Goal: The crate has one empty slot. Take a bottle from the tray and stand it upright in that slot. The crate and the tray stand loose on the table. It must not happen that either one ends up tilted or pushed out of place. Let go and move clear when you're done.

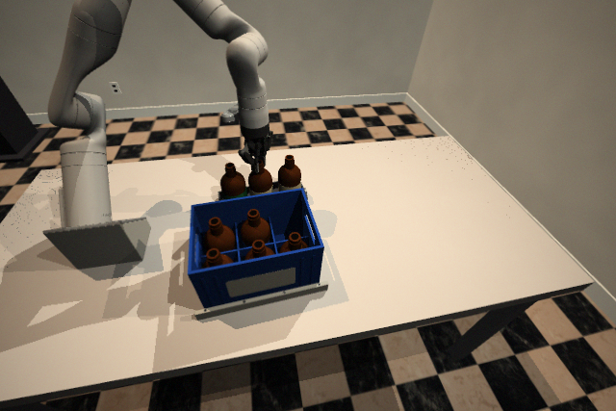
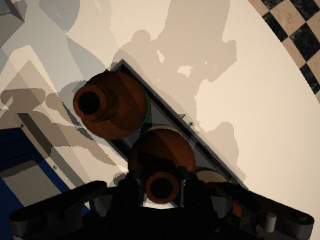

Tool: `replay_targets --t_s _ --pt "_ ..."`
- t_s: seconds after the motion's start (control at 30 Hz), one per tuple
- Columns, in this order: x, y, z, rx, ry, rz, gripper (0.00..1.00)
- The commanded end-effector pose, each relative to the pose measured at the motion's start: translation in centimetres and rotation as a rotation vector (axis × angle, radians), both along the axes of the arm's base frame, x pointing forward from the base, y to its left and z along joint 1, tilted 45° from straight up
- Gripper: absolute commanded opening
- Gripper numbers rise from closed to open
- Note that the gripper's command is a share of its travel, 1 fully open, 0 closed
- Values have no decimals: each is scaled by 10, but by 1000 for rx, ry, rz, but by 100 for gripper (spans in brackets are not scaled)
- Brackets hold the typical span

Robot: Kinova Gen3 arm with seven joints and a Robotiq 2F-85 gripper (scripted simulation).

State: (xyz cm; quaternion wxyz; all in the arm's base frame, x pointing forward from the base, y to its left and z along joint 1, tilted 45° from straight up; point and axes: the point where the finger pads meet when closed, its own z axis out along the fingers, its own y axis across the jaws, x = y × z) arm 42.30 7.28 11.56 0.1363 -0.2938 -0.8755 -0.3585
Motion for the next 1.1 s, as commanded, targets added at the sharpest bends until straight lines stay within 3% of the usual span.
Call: replay_targets --t_s 0.0,1.07 --pt "0 0 0 0 0 -1 0" --pt "1 -5 5 0 0 -1 0"
